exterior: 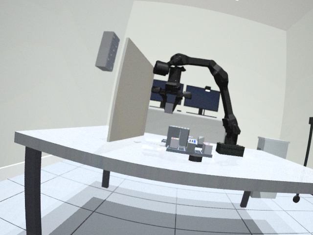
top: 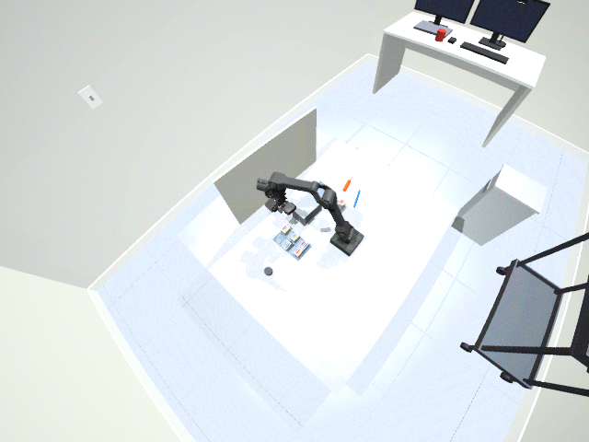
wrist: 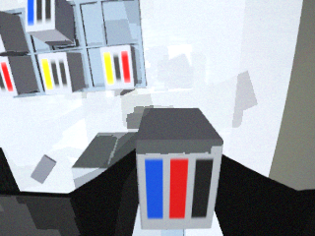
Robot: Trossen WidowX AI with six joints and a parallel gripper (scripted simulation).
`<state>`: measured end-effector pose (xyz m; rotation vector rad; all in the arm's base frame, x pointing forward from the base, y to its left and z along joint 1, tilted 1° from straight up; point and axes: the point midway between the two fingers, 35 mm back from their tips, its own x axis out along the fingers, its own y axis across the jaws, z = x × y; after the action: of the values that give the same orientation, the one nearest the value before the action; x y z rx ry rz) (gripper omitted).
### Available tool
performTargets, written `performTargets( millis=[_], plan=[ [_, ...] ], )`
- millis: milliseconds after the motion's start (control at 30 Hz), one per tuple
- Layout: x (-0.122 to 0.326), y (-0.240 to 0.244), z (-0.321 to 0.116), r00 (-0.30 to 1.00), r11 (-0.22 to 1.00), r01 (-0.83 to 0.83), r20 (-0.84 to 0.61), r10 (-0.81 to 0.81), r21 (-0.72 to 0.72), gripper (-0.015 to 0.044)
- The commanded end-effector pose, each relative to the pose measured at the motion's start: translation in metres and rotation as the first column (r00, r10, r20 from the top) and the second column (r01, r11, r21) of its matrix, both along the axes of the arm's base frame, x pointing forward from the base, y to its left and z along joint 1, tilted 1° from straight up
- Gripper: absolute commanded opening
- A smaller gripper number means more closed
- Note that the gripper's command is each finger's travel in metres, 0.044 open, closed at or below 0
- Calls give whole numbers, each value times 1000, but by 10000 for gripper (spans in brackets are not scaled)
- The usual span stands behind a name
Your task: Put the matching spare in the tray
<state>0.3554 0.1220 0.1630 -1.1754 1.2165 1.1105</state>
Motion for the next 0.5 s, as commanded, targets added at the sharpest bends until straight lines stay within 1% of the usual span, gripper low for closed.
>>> performTargets(
  millis=[0, 467],
  plan=[
    [8, -22, 1, 1000, 1000, -1, 9, 1, -5, 0],
    [22, -112, 3, 1000, 1000, -9, 9, 9, -15, 0]
  ],
)
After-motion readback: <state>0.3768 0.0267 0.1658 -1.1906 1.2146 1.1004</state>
